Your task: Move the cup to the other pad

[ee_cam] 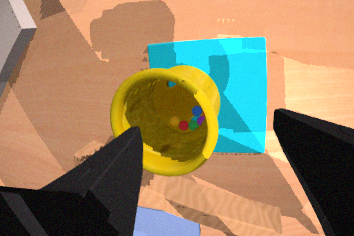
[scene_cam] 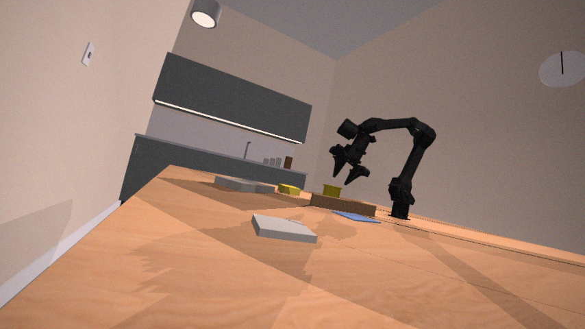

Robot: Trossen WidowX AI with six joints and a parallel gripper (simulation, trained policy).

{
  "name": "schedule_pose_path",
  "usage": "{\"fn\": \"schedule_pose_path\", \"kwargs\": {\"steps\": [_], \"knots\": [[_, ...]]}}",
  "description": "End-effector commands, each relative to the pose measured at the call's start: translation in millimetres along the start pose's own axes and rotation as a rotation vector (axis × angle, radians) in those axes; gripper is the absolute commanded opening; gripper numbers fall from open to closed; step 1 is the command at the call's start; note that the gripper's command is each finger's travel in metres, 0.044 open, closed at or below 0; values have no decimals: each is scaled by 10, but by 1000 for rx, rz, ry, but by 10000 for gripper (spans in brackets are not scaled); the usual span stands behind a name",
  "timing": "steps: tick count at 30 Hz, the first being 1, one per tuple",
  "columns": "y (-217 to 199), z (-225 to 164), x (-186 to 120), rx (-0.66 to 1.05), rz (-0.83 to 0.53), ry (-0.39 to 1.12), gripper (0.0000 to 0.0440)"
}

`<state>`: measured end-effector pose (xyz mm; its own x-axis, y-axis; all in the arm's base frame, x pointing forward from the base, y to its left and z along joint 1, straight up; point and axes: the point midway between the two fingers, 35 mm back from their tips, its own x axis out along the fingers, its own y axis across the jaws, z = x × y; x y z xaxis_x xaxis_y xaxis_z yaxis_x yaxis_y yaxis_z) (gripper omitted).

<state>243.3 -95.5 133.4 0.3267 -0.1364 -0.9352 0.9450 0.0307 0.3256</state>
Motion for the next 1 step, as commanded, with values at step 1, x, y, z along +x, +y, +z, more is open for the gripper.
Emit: {"fn": "schedule_pose_path", "kwargs": {"steps": [1], "knots": [[19, 39, -91, 20, 19, -5, 361]]}}
